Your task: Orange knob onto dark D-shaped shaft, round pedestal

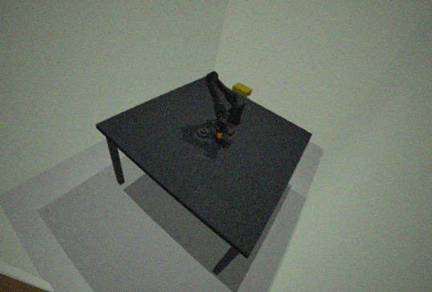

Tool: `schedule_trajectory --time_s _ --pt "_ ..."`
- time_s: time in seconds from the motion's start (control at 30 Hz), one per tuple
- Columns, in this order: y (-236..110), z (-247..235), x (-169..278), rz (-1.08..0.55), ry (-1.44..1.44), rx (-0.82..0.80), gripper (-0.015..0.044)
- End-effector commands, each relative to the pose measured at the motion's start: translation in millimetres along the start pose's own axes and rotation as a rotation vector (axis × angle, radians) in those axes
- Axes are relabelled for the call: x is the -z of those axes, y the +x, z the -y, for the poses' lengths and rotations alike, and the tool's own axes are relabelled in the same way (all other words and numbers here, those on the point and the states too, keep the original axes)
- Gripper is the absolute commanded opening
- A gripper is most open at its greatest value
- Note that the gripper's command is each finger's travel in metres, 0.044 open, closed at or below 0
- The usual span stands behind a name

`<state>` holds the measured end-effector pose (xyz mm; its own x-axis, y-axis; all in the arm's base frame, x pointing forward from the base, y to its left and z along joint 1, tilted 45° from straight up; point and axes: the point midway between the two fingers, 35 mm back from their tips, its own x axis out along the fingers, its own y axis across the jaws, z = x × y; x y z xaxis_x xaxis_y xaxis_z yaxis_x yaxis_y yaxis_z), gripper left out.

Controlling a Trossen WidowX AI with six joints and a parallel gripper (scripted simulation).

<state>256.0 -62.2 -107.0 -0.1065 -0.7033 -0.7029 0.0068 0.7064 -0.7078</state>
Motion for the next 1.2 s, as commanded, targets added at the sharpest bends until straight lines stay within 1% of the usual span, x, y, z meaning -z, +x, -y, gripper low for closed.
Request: schedule_trajectory --time_s 0.0,0.27,0.5,0.57,0.73,1.17 --pt "-20 -4 -8 0.015 0.003 -0.009 0.0" --pt "-75 -8 -17 0.016 0.002 -0.016 0.0" --pt "-127 -7 -14 0.013 0.004 -0.011 0.0" --pt "-138 -6 -12 0.013 0.004 -0.009 0.0" --pt "-138 -5 -13 0.013 0.004 -0.01 0.0" --pt "-125 24 -33 0.017 0.001 -0.022 0.0"
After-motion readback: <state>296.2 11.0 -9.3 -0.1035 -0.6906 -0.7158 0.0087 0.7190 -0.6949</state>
